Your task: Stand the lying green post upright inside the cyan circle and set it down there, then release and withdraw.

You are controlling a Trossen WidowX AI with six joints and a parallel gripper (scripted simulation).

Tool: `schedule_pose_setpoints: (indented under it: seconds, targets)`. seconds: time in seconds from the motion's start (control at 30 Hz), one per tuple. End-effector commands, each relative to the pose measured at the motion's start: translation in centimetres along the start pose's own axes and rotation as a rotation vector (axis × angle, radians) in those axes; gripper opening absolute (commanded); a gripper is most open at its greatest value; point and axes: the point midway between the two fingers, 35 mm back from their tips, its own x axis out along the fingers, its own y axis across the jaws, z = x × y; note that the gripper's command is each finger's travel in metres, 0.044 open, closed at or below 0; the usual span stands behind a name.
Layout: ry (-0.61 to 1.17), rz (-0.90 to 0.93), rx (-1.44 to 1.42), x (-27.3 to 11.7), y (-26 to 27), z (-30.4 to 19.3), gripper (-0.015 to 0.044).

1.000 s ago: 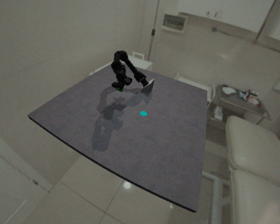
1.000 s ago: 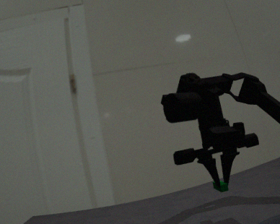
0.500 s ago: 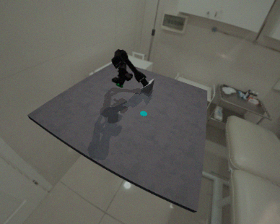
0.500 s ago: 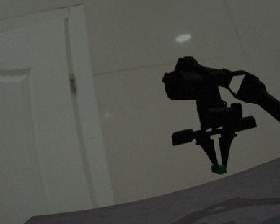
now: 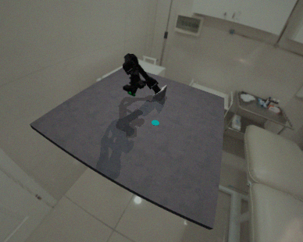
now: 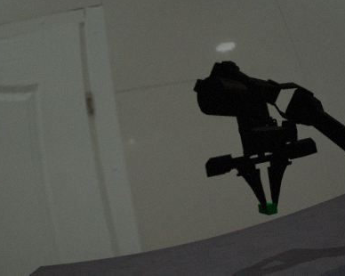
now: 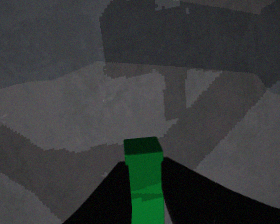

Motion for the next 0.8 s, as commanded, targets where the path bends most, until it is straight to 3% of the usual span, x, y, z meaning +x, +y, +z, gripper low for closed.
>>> schedule_pose_setpoints:
  seconds: [0.0, 0.77]
  targets:
    - [-0.01, -0.001, 0.016, -0.2, -0.5, 0.9, 0.0023]
    - [-0.021, 0.003, 0.061, -1.2, -2.5, 6.7, 0.0023]
